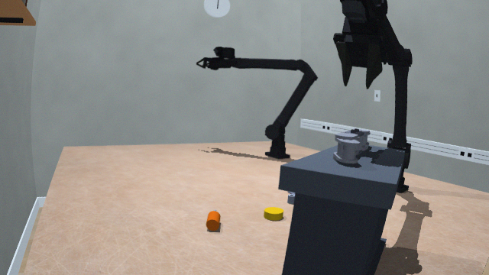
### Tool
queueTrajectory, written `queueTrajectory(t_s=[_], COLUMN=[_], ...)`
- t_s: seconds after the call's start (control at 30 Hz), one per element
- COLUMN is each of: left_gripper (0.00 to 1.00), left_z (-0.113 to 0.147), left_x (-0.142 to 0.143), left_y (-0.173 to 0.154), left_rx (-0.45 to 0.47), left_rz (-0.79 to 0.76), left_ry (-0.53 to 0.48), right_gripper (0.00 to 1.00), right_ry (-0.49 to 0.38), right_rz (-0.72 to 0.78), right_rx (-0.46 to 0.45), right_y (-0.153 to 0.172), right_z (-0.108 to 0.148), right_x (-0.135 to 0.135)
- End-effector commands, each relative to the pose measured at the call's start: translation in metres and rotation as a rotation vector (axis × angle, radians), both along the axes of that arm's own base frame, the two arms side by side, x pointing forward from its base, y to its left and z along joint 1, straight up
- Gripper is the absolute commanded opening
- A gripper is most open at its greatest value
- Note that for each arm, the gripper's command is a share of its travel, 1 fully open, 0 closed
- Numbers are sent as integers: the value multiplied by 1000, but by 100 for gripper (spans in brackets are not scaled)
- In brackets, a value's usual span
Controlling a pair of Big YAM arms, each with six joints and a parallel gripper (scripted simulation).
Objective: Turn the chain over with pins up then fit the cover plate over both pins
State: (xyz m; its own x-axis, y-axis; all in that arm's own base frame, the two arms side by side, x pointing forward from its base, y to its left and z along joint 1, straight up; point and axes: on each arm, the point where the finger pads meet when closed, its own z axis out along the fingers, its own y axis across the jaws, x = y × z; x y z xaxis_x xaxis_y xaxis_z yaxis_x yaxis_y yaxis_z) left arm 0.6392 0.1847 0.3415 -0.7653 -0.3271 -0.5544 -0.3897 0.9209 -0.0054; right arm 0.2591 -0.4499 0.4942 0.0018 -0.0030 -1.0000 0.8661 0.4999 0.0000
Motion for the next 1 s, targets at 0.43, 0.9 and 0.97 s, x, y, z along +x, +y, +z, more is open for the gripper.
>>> queueTrajectory(t_s=[0.43, 0.9, 0.97], left_gripper=[42, 42, 42], left_z=[-12, -12, -12], left_x=[-3, -3, -3], left_y=[-3, -3, -3], left_rx=[-12, -12, -12], left_rz=[4, 4, 4], left_ry=[28, 28, 28], right_gripper=[100, 100, 100], right_ry=[-32, -32, -32], right_rz=[5, 5, 5], right_rx=[-56, -56, -56], right_y=[0, 0, 0], right_z=[44, 44, 44], right_x=[5, 5, 5])
